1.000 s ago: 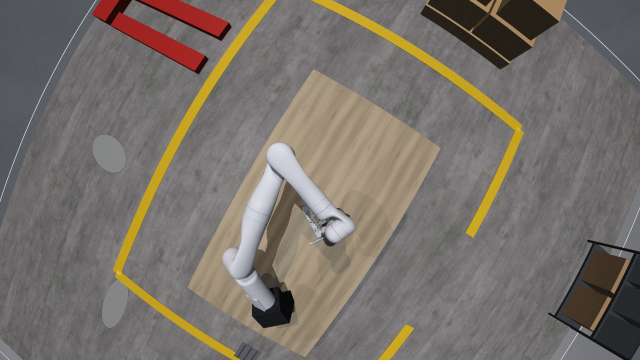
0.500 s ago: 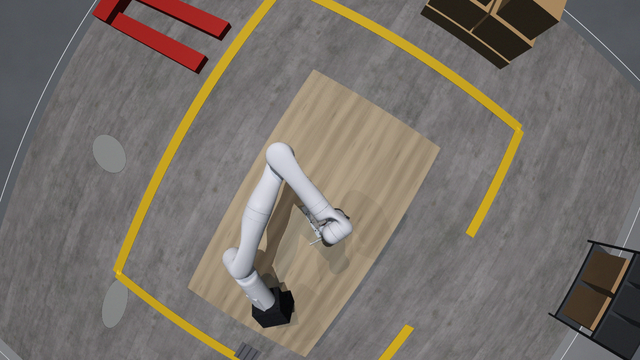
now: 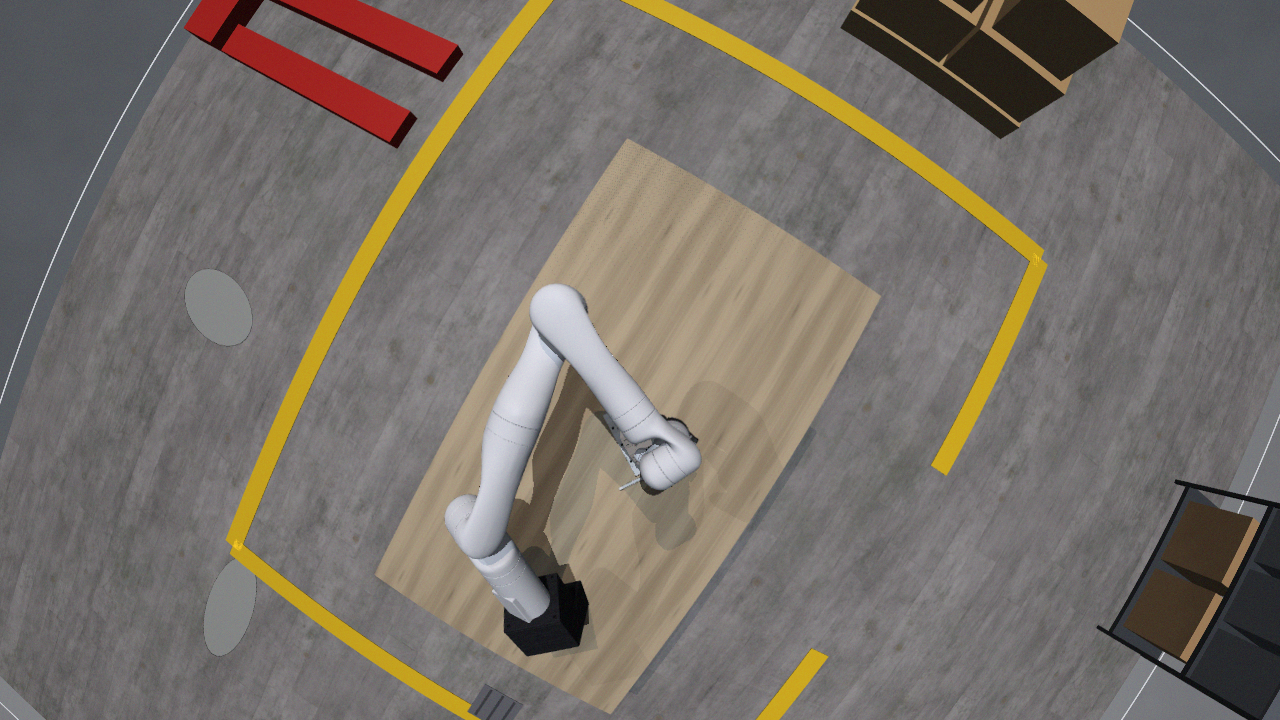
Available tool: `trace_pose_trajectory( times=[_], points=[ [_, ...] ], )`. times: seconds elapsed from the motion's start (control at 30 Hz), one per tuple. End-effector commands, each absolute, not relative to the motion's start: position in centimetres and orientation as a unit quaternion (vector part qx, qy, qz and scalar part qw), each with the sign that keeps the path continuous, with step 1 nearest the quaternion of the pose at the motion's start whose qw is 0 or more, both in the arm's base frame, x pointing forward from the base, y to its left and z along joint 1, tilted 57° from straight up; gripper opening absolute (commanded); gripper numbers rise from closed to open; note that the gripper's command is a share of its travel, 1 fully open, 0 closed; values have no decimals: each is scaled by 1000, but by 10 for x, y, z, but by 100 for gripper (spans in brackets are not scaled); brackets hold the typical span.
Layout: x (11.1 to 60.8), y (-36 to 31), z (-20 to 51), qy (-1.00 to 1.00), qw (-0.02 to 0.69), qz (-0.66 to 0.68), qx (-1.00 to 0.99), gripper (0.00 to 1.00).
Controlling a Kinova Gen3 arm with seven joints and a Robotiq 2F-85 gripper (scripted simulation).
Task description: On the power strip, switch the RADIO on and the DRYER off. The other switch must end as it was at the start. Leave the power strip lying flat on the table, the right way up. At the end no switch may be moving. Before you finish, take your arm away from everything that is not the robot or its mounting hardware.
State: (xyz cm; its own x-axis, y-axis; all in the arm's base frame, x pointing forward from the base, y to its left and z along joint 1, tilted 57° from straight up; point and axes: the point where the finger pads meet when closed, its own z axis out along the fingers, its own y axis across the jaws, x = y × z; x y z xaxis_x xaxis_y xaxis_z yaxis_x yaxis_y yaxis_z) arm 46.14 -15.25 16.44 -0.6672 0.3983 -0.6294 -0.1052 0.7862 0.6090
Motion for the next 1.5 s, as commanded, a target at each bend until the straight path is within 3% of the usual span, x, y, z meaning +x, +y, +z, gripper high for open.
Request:
trace_pose_trajectory(
  times=[0.0,1.47],
  points=[
    [461,-153,165,856,399,316,88,0],
    [455,-158,161,833,365,345,232,0]
  ],
)
